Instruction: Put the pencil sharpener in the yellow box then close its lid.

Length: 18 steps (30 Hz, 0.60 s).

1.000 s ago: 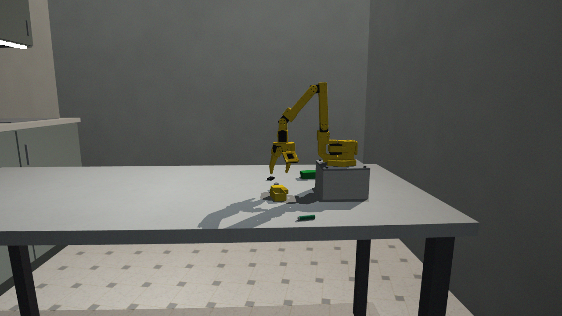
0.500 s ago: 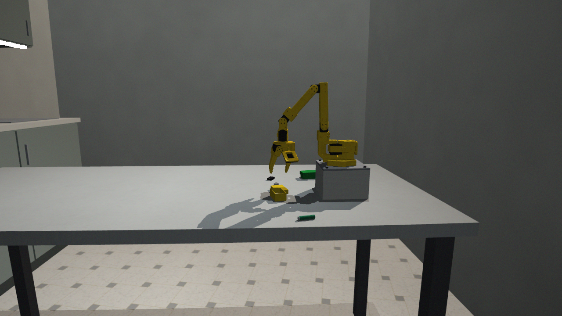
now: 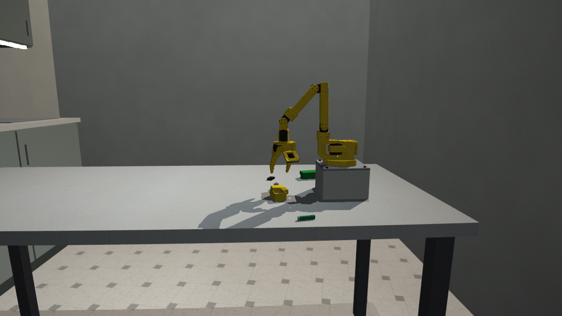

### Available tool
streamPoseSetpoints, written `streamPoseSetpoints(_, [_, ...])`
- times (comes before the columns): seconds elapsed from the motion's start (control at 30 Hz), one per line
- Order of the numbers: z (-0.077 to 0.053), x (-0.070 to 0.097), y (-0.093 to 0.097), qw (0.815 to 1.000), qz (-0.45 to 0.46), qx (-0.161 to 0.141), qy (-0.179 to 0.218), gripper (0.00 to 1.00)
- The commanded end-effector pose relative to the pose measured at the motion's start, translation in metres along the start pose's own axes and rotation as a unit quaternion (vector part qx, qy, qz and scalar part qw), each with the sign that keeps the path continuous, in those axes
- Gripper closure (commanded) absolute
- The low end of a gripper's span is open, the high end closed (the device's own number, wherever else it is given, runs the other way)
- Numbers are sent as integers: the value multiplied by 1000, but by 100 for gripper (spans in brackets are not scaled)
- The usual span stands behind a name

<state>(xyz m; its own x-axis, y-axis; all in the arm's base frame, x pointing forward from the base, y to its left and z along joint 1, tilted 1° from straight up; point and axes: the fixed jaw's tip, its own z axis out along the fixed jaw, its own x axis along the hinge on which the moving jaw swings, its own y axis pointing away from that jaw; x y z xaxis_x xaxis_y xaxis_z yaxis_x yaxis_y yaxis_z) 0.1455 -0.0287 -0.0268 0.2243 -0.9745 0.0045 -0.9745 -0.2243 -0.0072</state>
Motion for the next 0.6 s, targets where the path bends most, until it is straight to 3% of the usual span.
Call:
streamPoseSetpoints(0.0, [-1, 0, 2, 1000, 8, 1, 0, 71])
streamPoseSetpoints(0.57, [7, 1, 0, 1000, 8, 1, 0, 71])
